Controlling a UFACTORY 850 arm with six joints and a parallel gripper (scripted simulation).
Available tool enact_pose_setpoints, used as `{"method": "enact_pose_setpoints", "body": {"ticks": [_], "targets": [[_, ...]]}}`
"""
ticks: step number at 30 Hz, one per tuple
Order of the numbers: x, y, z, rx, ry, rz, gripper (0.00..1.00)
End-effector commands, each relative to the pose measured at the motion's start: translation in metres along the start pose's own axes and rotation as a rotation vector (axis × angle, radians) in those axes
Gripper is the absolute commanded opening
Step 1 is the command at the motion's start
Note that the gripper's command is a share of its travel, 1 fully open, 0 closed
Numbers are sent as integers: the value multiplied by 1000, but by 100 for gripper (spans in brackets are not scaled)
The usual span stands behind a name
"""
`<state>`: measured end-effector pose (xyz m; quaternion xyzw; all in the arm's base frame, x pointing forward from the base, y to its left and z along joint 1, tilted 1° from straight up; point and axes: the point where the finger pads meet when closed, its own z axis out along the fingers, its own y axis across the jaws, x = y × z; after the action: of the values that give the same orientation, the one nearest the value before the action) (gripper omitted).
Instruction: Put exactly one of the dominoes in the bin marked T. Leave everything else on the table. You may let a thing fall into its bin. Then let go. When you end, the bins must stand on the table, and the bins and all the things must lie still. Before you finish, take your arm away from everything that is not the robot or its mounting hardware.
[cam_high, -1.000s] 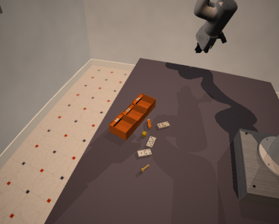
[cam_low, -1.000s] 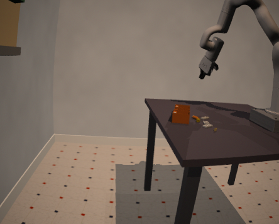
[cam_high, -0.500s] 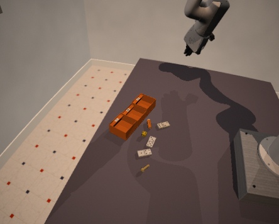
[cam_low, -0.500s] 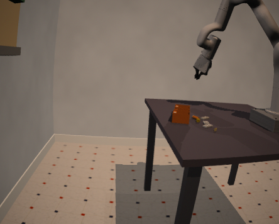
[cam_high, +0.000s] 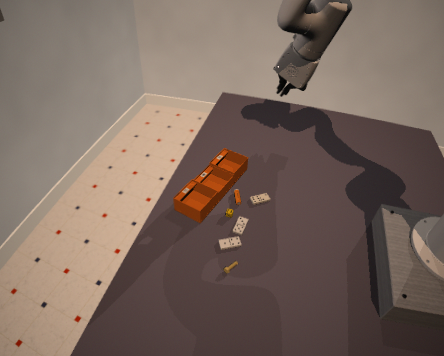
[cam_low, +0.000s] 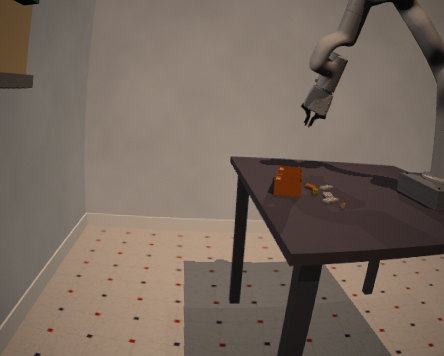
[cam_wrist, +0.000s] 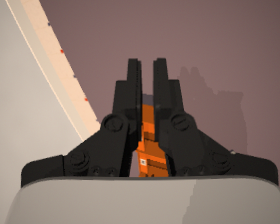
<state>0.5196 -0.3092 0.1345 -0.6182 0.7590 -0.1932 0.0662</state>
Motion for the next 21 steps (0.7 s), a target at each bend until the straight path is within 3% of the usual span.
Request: {"method": "enact_pose_setpoints", "body": {"ticks": [1, 7, 10, 16, 19, 21], "targets": [[-8, -4, -1, 0, -9, -25, 7], [-58, -9, -8, -15, -71, -230, 7], [-58, -9, -8, -15, -71, -230, 7], [-107, -10, -16, -28, -131, -436, 7], [-107, -10, -16, -28, -131, -436, 7], [-123, -9, -19, -33, -157, -533, 7]]}}
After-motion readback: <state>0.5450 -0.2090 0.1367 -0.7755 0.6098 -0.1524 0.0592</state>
